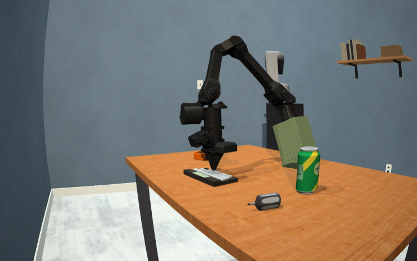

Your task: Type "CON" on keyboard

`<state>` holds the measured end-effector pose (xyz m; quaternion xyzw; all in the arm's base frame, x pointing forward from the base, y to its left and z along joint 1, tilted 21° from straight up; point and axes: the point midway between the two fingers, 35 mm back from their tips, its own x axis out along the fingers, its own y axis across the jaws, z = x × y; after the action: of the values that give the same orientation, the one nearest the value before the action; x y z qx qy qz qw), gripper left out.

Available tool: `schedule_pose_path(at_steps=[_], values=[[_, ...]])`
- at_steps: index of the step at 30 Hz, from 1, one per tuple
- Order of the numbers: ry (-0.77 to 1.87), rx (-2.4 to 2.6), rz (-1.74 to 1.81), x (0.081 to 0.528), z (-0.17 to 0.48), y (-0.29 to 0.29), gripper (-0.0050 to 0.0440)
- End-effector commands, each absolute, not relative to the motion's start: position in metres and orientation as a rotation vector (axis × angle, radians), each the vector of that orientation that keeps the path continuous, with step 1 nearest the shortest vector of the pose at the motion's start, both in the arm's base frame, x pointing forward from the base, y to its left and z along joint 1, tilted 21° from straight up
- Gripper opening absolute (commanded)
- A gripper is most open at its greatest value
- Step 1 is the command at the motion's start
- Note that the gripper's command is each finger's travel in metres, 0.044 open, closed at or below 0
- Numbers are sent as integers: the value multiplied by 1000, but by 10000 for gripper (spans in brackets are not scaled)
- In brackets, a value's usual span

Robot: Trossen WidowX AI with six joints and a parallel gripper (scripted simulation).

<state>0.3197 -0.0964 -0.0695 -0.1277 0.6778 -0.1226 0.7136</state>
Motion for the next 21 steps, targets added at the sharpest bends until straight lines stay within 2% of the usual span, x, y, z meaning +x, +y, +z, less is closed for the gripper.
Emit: schedule_pose_path(at_steps=[1, 21], values=[[1498, -281, -268, 320, -73, -98, -50], [1480, -281, -275, 325, -69, -99, -50]])
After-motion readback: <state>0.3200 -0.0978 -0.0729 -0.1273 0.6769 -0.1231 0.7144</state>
